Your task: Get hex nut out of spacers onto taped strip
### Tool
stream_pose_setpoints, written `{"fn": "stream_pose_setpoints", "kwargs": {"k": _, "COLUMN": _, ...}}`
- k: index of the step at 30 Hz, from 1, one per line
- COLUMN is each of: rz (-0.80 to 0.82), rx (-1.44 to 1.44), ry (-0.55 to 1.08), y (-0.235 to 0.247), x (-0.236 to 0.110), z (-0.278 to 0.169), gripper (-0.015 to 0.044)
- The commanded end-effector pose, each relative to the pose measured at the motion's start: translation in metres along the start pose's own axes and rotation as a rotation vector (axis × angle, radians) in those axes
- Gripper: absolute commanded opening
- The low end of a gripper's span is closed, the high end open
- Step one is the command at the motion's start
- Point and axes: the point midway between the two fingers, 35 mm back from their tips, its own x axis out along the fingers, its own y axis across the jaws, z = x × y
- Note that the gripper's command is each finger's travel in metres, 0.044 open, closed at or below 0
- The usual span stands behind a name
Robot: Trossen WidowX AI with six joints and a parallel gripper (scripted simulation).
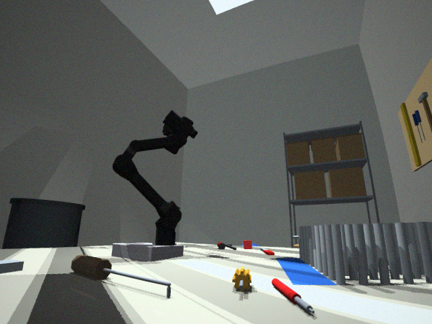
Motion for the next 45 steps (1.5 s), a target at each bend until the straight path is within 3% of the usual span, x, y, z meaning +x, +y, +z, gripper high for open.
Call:
{"fn": "stream_pose_setpoints", "kwargs": {"k": 1, "rz": -0.005, "rx": 0.006, "ry": 0.005, "y": -0.001, "x": 0.000, "z": -0.002, "gripper": 0.0426}}
{"fn": "stream_pose_setpoints", "kwargs": {"k": 7, "rz": -0.194, "rx": 0.179, "ry": 0.176, "y": -0.023, "x": -0.018, "z": -0.077, "gripper": 0.0440}}
{"fn": "stream_pose_setpoints", "kwargs": {"k": 13, "rz": -0.424, "rx": 0.346, "ry": 0.365, "y": -0.038, "x": -0.061, "z": -0.155, "gripper": 0.0440}}
{"fn": "stream_pose_setpoints", "kwargs": {"k": 20, "rz": -0.708, "rx": 0.505, "ry": 0.575, "y": -0.039, "x": -0.136, "z": -0.230, "gripper": 0.0440}}
{"fn": "stream_pose_setpoints", "kwargs": {"k": 26, "rz": -0.990, "rx": 0.631, "ry": 0.767, "y": -0.019, "x": -0.221, "z": -0.281, "gripper": 0.0440}}
{"fn": "stream_pose_setpoints", "kwargs": {"k": 35, "rz": -1.444, "rx": 0.779, "ry": 1.048, "y": 0.048, "x": -0.358, "z": -0.314, "gripper": 0.0440}}
{"fn": "stream_pose_setpoints", "kwargs": {"k": 45, "rz": -1.974, "rx": 0.890, "ry": 1.348, "y": 0.165, "x": -0.485, "z": -0.288, "gripper": 0.0440}}
